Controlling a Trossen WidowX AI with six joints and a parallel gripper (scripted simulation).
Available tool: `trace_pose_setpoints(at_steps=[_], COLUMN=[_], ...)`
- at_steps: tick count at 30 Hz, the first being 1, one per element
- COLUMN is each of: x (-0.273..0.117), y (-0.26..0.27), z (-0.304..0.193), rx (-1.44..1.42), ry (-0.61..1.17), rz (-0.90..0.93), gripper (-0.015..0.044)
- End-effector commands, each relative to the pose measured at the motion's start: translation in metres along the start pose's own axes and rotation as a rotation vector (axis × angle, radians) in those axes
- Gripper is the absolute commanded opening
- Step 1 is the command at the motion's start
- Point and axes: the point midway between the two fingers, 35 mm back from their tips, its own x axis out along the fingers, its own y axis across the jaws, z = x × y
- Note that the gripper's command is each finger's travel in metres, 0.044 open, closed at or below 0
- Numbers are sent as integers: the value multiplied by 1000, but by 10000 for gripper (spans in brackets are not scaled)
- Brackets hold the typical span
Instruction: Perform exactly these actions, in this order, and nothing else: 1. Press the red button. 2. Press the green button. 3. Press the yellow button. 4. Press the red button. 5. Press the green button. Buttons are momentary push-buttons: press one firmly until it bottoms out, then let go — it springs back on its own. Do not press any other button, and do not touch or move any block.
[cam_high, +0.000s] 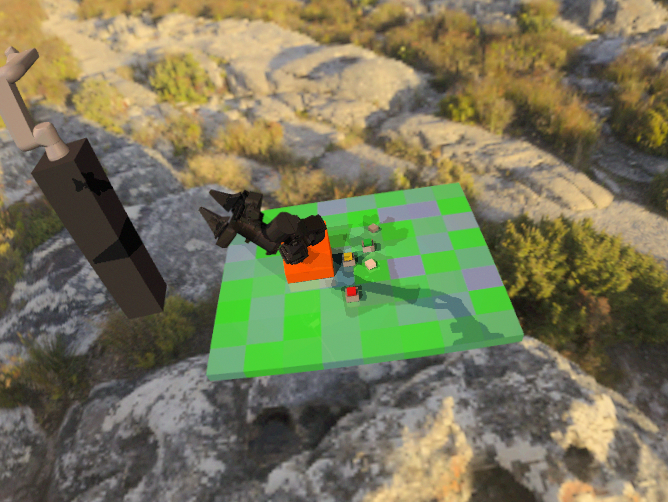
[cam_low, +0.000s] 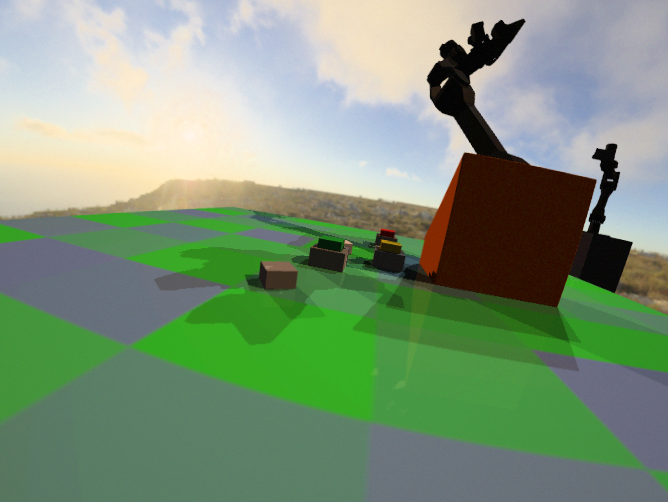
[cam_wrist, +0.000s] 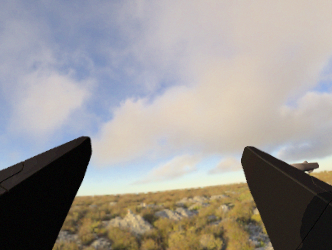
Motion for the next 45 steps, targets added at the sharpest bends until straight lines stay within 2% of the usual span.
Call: trace_pose_setpoints(at_steps=[1,4,7,13,18,25,30,36,41,45], x=[0,3,2,-26,-83,-198,-291,-394,-462,-500], y=[0,4,13,33,50,55,40,-2,-56,-108], z=[-1,-22,-67,-150,-219,-279,-292,-279,-251,-225], rx=[0,3,-13,-100,-231,-434,-588,-774,-923,-1032], ry=[5,79,238,531,787,1079,1225,1308,1285,1193], rz=[2,29,90,229,410,739,1024,1413,1766,2057], gripper=[400,400,400,400,400,400,400,400,400,400])
